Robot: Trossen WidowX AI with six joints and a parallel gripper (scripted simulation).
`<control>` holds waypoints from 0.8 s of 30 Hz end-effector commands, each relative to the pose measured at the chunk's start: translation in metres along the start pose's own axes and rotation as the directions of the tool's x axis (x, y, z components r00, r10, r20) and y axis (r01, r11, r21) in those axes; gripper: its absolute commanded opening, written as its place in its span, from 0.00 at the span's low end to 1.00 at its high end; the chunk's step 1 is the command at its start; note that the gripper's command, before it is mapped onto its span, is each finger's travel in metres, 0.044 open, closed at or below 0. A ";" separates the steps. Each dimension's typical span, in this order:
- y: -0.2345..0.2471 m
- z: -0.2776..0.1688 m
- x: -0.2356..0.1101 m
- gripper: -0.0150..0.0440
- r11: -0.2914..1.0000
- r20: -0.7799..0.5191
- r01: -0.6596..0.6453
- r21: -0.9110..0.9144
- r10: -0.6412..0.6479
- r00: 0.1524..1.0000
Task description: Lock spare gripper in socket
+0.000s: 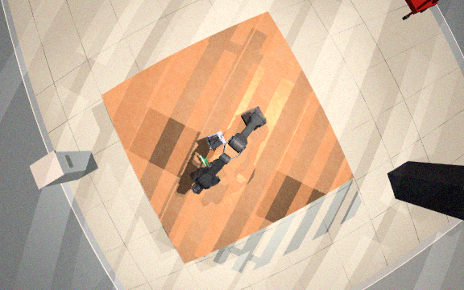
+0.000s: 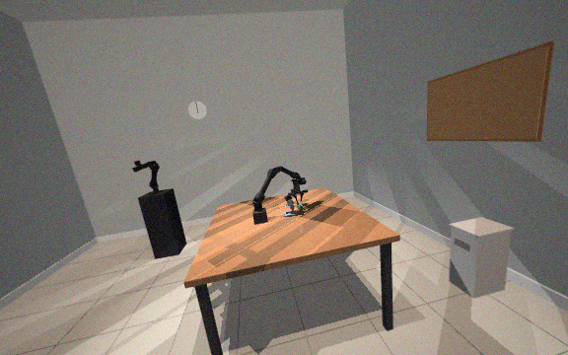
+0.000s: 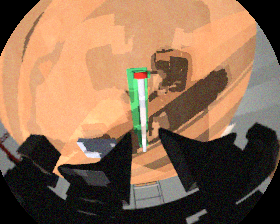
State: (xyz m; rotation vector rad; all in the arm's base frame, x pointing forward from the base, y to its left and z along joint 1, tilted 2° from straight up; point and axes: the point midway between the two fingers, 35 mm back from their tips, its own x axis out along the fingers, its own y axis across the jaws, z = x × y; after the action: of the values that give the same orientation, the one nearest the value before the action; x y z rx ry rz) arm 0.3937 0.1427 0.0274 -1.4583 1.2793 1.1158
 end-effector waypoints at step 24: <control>-0.001 0.009 0.043 0.56 1.000 -0.004 0.003 -0.002 -0.003 1.000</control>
State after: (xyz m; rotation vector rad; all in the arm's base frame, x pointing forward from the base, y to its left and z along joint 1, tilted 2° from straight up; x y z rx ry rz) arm 0.3984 0.1447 -0.0094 -1.4584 1.2712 1.1106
